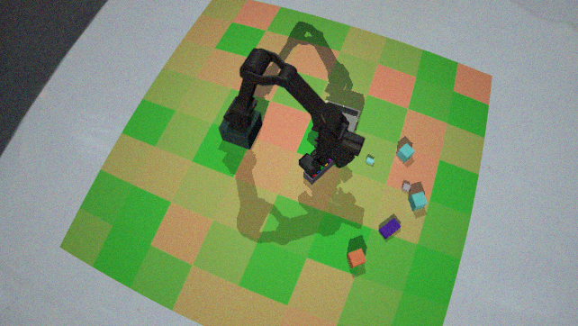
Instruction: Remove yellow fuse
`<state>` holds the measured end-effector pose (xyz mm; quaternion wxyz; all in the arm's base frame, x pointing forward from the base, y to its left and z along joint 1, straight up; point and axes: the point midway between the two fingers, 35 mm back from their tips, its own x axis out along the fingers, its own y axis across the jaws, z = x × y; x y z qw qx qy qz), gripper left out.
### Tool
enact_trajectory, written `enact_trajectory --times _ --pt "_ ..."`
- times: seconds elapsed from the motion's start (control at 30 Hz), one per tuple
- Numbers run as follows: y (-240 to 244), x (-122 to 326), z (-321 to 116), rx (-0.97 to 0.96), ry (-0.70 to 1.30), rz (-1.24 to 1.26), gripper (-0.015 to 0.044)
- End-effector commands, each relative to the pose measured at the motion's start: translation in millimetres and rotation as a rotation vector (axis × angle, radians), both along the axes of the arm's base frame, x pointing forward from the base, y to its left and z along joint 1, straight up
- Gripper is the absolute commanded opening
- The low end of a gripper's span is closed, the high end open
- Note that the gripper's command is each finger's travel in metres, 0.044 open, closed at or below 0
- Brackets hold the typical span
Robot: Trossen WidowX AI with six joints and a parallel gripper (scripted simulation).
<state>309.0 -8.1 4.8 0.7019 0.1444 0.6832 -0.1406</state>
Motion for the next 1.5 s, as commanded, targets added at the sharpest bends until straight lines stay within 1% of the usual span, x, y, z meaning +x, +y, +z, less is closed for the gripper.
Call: enact_trajectory --times 0.0,0.97,1.3,1.47 --pt "-1 -2 -3 -0.004 0.005 0.004 0.0067" --pt "-1 -2 -13 -0.004 0.005 0.004 0.0067" --pt "0 -1 -12 0.0 0.004 0.002 0.0001" --pt "0 -1 -12 0.0 0.004 0.002 0.0"
